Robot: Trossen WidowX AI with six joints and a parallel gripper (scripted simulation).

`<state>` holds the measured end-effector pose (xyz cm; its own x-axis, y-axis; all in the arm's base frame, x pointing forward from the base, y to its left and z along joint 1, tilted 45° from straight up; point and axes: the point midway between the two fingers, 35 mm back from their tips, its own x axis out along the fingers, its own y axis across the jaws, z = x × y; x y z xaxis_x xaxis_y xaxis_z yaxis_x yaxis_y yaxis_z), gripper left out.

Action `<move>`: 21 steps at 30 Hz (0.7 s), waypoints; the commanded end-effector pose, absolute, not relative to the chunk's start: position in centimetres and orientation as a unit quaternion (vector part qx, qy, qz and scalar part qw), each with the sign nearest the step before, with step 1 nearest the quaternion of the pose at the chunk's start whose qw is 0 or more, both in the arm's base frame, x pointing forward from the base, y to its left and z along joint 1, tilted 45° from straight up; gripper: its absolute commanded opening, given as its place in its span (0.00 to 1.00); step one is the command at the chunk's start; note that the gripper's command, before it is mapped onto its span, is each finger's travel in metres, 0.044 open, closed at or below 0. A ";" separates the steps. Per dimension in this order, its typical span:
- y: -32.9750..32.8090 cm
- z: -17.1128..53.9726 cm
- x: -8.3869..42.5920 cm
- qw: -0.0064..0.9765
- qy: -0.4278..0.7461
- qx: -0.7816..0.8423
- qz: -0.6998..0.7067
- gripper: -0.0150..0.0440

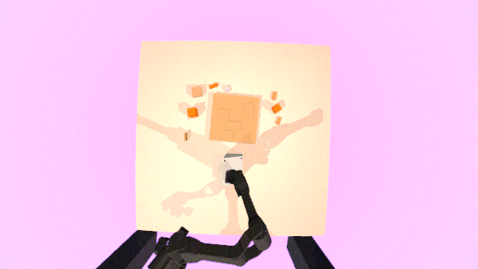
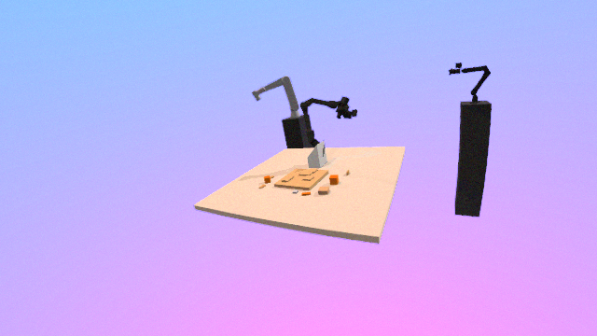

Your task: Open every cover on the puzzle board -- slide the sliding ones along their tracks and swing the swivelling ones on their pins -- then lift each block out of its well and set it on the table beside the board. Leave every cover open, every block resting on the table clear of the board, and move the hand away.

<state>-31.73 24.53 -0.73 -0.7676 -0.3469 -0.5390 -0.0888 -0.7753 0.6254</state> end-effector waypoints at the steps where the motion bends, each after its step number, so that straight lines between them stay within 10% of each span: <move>1: 25.7 -1.6 -30.1 0.038 -0.343 0.346 -0.873 0.25; 21: 31.3 -5.0 -21.3 -0.137 -0.433 0.386 -0.803 0.25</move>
<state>-22.89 30.98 -4.26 -0.6895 -0.1320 -0.7122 -0.4964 -0.6300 0.5973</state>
